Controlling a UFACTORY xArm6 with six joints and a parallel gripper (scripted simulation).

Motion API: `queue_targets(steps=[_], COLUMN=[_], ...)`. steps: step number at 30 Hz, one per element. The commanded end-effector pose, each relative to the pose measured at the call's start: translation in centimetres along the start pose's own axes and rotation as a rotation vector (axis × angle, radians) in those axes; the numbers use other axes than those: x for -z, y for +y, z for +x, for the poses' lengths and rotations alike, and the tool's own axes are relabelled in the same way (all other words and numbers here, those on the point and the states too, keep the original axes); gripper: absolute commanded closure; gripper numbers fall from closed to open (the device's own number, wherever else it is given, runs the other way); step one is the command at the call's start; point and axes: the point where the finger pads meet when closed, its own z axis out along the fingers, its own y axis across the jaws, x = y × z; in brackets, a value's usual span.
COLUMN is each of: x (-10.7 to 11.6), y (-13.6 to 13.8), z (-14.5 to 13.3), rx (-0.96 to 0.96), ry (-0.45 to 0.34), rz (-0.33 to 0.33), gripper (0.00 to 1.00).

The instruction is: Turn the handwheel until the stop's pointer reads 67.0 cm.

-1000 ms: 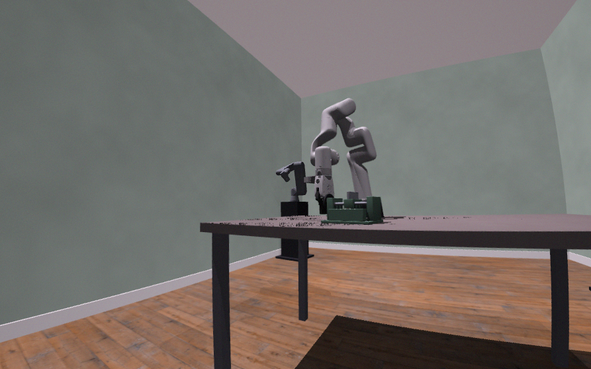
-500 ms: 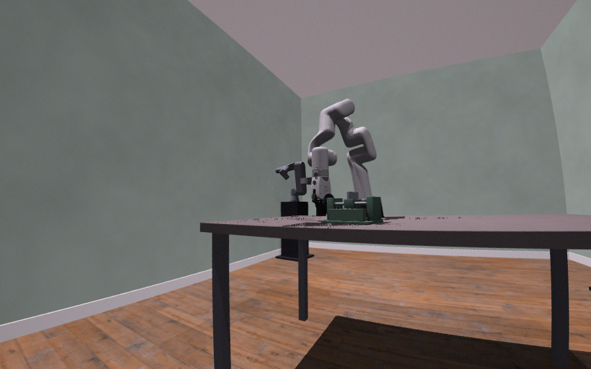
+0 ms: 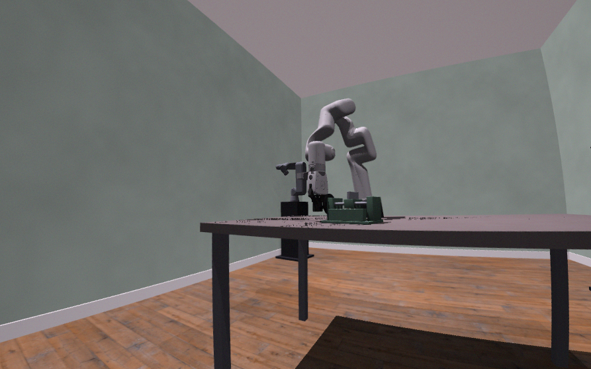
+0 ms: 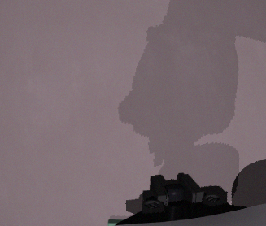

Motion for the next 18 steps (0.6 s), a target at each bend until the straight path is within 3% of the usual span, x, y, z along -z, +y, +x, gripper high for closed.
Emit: queue_targets(steps=[1, 18], x=[0.7, 3.5], y=[-0.2, 0.6], z=[0.0, 0.0], rx=[0.0, 0.0], ry=[0.0, 0.0], rz=[0.001, 0.001], gripper=[0.94, 0.94])
